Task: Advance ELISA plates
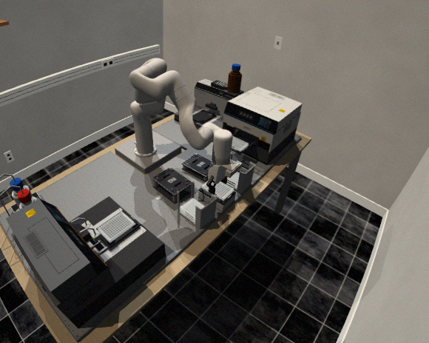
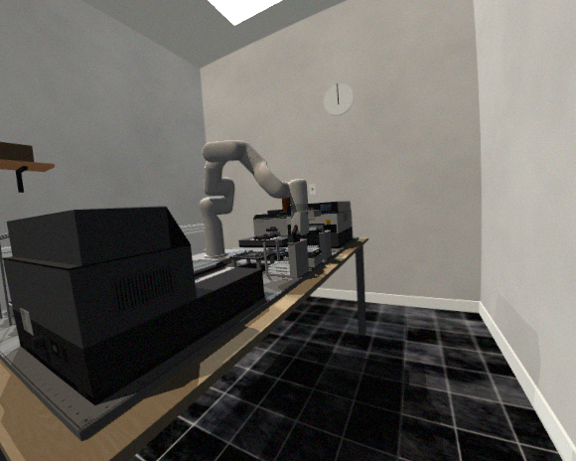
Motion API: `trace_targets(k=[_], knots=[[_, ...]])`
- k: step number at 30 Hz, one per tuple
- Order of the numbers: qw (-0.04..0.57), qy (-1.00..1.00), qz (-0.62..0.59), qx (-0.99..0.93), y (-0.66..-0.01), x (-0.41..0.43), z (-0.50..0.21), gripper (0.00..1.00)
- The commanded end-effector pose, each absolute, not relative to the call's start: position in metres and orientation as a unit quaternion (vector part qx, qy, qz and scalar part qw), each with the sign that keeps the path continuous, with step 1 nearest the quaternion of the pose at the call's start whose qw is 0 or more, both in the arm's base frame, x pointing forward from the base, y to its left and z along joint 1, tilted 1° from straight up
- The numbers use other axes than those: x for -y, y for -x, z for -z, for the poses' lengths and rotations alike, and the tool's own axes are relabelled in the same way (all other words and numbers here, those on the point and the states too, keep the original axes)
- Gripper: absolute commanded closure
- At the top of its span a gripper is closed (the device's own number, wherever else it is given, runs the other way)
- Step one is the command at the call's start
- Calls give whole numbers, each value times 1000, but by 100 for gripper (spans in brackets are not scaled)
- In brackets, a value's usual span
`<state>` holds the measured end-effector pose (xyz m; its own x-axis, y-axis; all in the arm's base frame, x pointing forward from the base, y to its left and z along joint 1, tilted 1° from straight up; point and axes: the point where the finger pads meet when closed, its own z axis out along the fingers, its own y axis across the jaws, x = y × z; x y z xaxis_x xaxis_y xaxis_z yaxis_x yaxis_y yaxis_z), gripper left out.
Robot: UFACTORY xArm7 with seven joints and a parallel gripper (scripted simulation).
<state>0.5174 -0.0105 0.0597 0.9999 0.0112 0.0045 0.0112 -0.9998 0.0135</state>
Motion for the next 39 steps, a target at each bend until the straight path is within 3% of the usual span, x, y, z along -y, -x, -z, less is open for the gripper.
trace_targets(k=[1, 32, 33, 39], knots=[[7, -1000, -5, -6, -519, 10, -60, 100], [7, -1000, -5, -6, -519, 11, -54, 100], [7, -1000, -5, -6, -519, 11, -54, 0], [7, -1000, -5, -6, -519, 11, -54, 0]])
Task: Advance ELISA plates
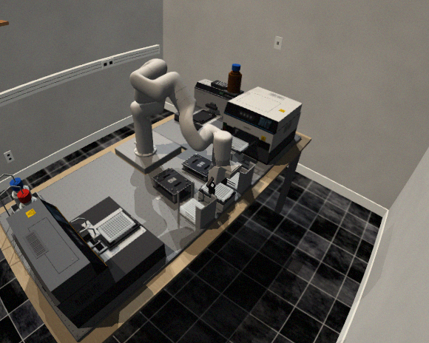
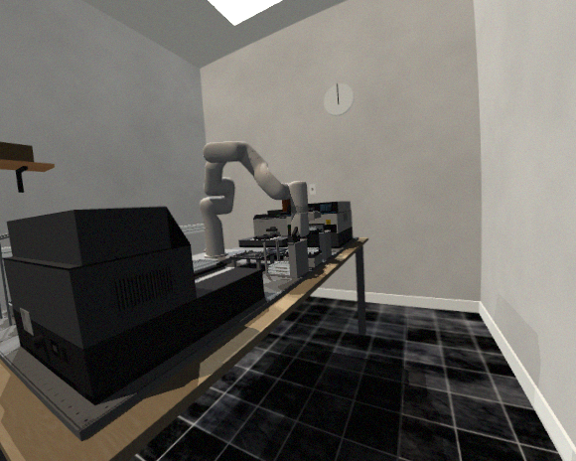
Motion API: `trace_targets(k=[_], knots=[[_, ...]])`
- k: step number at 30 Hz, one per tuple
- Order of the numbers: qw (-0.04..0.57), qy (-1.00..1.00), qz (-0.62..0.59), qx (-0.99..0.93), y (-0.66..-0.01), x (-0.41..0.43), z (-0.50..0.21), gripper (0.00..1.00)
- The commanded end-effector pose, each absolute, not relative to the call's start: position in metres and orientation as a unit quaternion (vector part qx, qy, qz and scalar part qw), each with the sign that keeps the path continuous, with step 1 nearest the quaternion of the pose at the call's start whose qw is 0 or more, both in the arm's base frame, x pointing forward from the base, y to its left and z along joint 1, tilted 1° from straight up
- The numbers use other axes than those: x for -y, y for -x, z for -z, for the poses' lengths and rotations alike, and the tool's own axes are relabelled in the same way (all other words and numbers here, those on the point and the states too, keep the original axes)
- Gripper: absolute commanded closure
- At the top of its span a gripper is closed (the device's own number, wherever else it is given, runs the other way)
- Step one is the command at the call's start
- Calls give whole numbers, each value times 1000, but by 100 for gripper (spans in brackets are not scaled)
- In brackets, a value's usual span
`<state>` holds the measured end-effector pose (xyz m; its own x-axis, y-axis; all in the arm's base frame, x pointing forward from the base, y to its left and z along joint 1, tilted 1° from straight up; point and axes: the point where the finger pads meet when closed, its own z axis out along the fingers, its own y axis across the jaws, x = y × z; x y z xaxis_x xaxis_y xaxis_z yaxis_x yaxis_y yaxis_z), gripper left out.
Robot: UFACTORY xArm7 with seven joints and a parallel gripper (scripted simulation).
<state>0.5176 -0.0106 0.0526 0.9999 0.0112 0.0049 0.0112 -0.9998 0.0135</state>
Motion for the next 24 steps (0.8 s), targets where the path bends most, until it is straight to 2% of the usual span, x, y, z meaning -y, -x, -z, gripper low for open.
trace_targets(k=[1, 24], knots=[[7, -1000, -5, -6, -519, 11, -54, 0], [7, -1000, -5, -6, -519, 10, -69, 0]])
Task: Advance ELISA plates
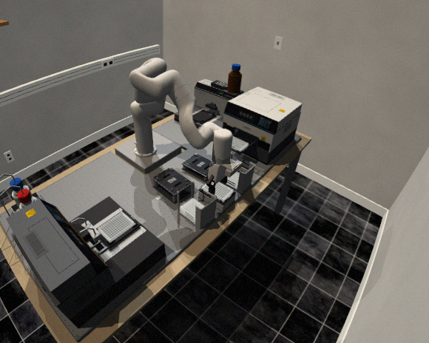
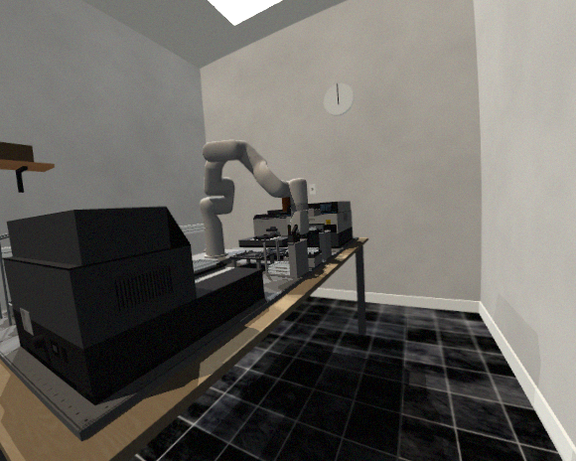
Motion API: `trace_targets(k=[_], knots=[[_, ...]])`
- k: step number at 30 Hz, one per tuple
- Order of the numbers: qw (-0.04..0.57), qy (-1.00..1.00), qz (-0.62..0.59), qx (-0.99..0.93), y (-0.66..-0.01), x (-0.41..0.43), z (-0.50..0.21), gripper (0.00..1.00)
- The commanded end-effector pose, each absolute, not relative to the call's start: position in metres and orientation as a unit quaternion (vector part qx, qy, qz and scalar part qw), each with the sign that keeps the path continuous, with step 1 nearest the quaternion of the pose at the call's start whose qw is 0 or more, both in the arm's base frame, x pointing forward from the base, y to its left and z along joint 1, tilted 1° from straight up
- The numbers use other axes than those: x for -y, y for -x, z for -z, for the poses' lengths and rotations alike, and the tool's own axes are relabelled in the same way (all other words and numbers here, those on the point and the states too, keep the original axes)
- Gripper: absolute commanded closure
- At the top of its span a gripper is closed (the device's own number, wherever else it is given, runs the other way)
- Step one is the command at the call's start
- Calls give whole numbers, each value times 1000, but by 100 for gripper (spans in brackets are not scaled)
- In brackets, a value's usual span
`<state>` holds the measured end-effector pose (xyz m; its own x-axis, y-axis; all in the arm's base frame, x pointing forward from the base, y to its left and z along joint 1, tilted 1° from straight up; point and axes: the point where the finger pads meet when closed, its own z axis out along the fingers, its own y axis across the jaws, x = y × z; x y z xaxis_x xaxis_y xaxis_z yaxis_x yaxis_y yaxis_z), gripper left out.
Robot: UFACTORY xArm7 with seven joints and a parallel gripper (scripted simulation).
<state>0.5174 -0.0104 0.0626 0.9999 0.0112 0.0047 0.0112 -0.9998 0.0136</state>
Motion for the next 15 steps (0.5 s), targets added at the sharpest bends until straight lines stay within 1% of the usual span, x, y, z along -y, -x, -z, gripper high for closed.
trace_targets(k=[1, 15], knots=[[7, -1000, -5, -6, -519, 10, -70, 0], [7, -1000, -5, -6, -519, 10, -86, 0]])
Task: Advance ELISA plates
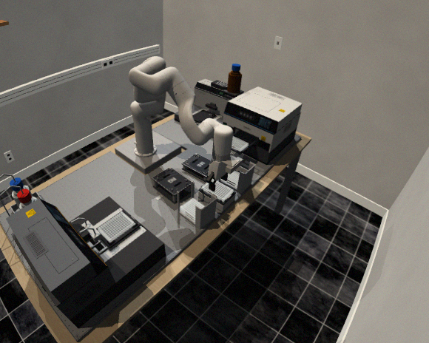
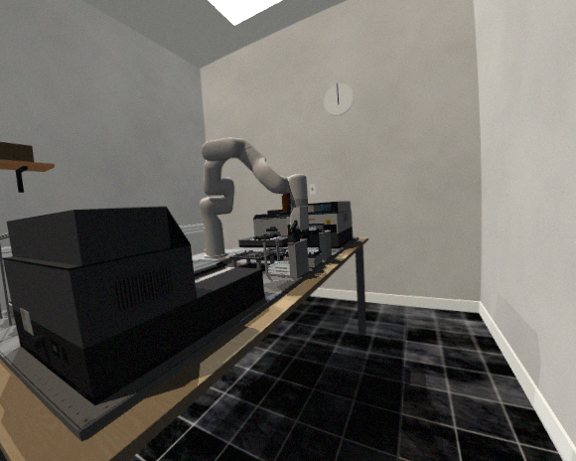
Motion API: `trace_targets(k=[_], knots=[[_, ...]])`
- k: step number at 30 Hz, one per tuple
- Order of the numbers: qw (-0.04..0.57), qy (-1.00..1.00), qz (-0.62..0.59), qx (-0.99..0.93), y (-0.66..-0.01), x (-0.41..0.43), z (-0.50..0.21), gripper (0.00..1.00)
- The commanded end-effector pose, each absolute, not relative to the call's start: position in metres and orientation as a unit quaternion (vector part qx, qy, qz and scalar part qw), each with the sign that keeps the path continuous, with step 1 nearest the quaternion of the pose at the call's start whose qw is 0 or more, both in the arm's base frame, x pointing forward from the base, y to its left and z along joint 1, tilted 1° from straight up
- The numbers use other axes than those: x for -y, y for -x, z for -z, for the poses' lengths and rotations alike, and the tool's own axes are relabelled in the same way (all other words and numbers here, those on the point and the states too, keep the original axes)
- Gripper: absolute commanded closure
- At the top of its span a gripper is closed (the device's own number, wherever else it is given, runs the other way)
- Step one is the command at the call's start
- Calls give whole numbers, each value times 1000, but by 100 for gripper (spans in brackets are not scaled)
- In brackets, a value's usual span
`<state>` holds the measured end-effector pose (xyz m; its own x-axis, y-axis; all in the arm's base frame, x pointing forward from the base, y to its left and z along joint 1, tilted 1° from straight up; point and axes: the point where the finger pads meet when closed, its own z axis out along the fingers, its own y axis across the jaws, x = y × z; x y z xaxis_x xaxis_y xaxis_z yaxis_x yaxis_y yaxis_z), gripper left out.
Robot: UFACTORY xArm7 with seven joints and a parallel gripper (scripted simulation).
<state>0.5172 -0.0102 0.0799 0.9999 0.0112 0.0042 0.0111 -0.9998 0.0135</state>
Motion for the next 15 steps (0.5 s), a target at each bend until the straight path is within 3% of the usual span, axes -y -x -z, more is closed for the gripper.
trace_targets(k=[1, 15], knots=[[7, -1000, -5, -6, -519, 10, -88, 0], [7, -1000, -5, -6, -519, 10, -104, 0]])
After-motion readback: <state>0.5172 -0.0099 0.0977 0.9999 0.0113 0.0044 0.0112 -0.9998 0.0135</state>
